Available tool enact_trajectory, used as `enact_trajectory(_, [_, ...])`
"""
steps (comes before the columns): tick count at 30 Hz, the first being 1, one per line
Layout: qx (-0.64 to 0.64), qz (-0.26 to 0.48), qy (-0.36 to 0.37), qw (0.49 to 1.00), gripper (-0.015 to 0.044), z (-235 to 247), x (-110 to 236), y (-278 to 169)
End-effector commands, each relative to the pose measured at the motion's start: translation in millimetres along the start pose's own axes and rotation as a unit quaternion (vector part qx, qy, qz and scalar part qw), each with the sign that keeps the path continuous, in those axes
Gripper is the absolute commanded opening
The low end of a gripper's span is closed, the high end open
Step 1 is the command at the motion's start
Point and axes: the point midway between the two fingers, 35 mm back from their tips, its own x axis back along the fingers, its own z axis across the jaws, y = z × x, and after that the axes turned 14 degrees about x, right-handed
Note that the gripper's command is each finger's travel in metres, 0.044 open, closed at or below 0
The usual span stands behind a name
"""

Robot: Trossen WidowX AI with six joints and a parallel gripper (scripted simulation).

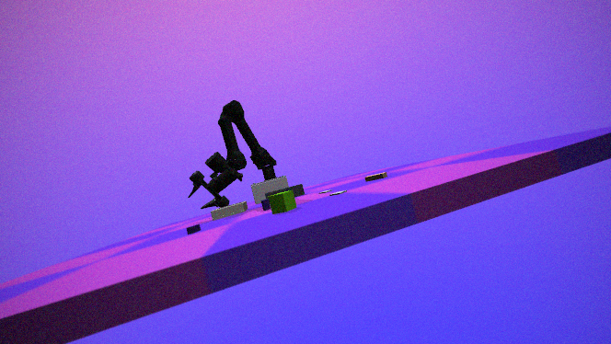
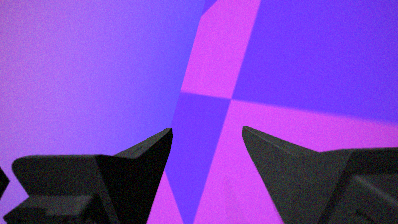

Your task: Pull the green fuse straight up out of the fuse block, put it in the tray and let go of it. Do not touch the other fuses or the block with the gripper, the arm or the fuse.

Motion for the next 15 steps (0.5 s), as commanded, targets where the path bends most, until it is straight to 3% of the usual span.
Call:
enact_trajectory(1, [0.0,0.0,0.0,1.0,0.0317,1,0,1])
enact_trajectory(8, [0.0,0.0,0.0,1.0,0.0317,16,8,12])
enact_trajectory(15, [0.184,0.108,0.014,0.977,0.0133,26,31,-40])
